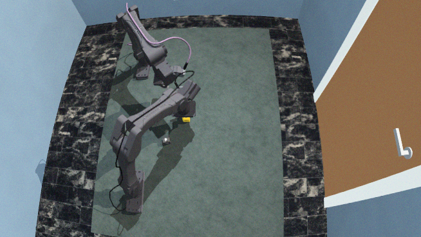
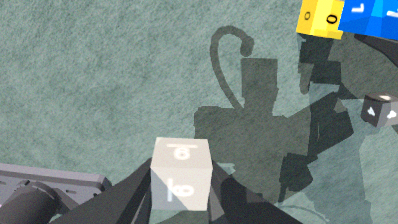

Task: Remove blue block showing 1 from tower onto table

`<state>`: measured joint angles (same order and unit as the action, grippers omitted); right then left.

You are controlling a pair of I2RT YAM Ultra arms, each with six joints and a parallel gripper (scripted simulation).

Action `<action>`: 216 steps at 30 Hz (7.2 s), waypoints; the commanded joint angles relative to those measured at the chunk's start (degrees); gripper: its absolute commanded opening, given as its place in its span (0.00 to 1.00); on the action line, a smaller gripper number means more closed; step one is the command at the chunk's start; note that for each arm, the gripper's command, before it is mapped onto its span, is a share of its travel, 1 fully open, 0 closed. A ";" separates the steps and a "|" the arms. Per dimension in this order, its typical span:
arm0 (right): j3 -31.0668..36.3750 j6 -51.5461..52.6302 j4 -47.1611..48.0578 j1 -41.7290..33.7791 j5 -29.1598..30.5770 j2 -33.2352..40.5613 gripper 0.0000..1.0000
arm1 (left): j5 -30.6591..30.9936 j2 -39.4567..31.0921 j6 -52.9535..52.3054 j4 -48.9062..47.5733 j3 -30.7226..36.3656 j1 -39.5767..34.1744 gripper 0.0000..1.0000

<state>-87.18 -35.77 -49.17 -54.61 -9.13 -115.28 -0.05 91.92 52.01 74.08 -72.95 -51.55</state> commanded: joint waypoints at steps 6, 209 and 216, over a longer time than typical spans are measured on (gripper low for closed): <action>3.15 -10.56 0.00 11.36 -1.96 2.24 0.27 | -0.01 -2.14 0.13 0.03 -1.43 -0.13 0.27; 30.12 79.88 -9.95 -48.32 51.70 71.76 1.00 | -0.08 36.31 -0.51 3.39 -41.12 0.64 0.27; 28.46 83.82 -12.06 -51.75 53.97 68.85 1.00 | -0.08 36.31 -0.51 3.39 -41.12 0.64 0.27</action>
<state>-56.14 44.53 -58.76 -105.47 41.54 -45.47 0.62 128.55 51.83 76.93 -111.70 -51.48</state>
